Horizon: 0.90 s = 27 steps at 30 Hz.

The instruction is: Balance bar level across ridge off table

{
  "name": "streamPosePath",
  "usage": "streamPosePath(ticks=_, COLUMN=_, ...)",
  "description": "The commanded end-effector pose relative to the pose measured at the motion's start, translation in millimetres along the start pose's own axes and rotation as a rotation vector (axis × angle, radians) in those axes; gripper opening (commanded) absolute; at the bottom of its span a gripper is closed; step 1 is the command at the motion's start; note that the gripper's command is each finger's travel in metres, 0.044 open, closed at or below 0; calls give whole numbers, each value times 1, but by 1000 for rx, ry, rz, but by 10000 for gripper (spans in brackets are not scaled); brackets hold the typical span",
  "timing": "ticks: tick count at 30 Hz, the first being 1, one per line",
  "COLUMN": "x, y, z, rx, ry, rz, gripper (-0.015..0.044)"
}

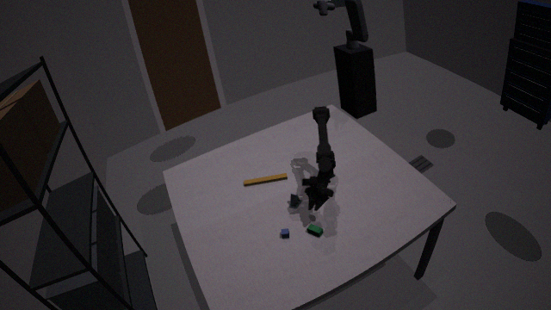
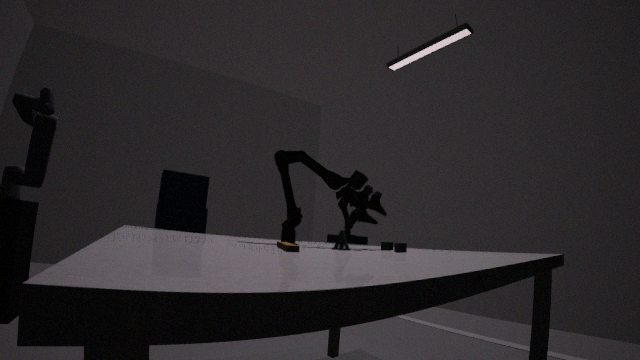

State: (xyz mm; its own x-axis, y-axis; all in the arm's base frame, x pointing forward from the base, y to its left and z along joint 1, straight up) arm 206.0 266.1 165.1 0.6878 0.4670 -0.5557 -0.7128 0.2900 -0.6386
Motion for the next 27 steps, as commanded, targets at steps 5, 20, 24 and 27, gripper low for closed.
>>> streamPosePath(ticks=5, x=13, y=-28, z=-25, rx=-52, ry=113, rz=5, gripper=315)
streamPosePath(ticks=20, x=25, y=-72, z=-78, rx=-98, ry=287, rz=21, gripper=315)
streamPosePath(ticks=24, x=26, y=-82, z=-94, rx=-111, ry=338, rz=40, gripper=315)
streamPosePath(ticks=27, x=25, y=-89, z=-106, rx=-119, ry=374, rz=57, gripper=315)
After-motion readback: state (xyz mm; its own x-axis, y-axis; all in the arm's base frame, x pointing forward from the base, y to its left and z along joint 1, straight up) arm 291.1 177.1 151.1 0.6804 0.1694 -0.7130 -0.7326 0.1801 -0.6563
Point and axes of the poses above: the point midway between the two fingers, 35 mm back from their tips, its own x axis out along the fingers, its own z axis across the jaws, y = z × x, the point moved 2 cm from there along -x, back along the fingers, and after that the axes turned 6 degrees about -x, right-handed, at the moved point
